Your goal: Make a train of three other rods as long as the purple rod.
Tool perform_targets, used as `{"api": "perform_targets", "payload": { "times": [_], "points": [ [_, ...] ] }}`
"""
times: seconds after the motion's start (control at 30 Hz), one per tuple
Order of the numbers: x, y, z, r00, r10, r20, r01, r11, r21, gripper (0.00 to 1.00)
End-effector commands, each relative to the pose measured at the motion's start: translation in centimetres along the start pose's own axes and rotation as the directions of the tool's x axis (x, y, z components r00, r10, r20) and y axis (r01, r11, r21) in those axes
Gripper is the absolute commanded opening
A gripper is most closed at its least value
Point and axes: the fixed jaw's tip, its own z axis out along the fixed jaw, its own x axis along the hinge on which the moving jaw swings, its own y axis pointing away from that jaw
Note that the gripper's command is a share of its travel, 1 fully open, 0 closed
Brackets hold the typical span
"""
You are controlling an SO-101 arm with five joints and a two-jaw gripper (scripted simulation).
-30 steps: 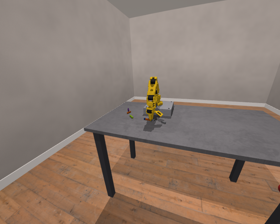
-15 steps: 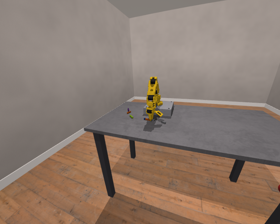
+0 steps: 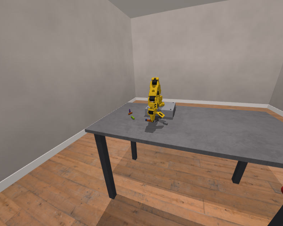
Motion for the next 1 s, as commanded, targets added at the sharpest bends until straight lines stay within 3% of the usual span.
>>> {"api": "perform_targets", "payload": {
  "times": [0.0,0.97],
  "points": [
    [0.05,-0.39,-0.30,1.000,-0.002,0.006,0.001,1.000,0.016,0.00],
    [-0.03,-0.62,-0.44,1.000,-0.002,0.007,0.002,1.000,0.022,0.00]
  ]
}}
